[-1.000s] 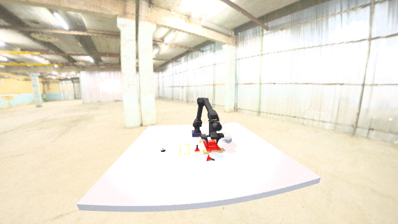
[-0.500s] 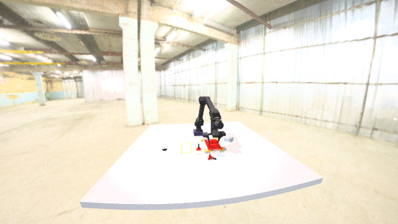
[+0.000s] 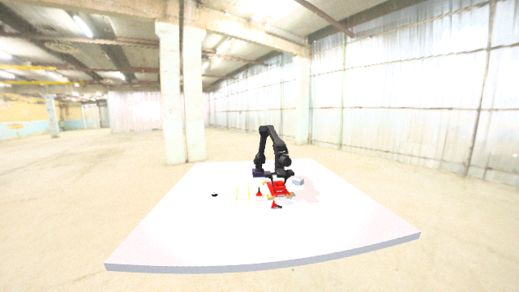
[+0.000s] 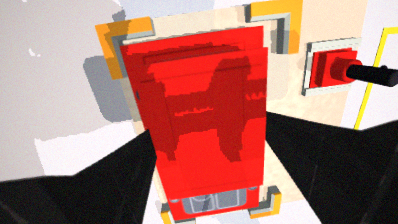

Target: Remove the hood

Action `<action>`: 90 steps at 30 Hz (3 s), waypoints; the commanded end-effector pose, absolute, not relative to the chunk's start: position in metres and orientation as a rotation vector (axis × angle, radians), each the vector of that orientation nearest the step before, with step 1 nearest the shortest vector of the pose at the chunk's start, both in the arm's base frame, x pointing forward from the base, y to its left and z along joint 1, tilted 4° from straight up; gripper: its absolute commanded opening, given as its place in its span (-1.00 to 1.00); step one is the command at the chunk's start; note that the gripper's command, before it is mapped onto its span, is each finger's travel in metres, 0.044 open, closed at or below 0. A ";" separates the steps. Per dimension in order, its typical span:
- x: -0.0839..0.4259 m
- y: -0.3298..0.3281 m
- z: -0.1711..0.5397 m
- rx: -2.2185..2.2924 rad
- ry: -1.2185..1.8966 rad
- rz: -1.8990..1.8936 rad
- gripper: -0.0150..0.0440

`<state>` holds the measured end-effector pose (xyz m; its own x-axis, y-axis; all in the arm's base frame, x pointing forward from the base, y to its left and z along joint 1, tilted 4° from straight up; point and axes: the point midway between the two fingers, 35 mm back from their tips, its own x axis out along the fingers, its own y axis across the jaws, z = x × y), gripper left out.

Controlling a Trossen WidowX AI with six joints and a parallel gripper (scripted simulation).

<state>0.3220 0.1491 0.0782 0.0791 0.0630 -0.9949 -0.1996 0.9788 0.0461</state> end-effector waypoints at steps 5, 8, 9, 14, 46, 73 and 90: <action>0.323 0.149 0.086 -0.111 1.473 0.199 -0.49; 0.323 0.149 0.087 -0.111 1.473 0.200 -0.49; 0.323 0.149 0.088 -0.111 1.473 0.200 -0.49; 0.323 0.149 0.096 -0.111 1.473 0.200 -0.49; 0.337 0.067 0.122 -0.111 1.480 0.183 -0.49; 0.329 -0.050 0.120 -0.126 1.477 0.182 -0.49; 0.317 -0.088 0.117 -0.130 1.476 0.182 -0.49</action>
<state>0.3171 -0.0879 0.1194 0.0846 0.0357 -0.9958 -0.1975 0.9801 0.0184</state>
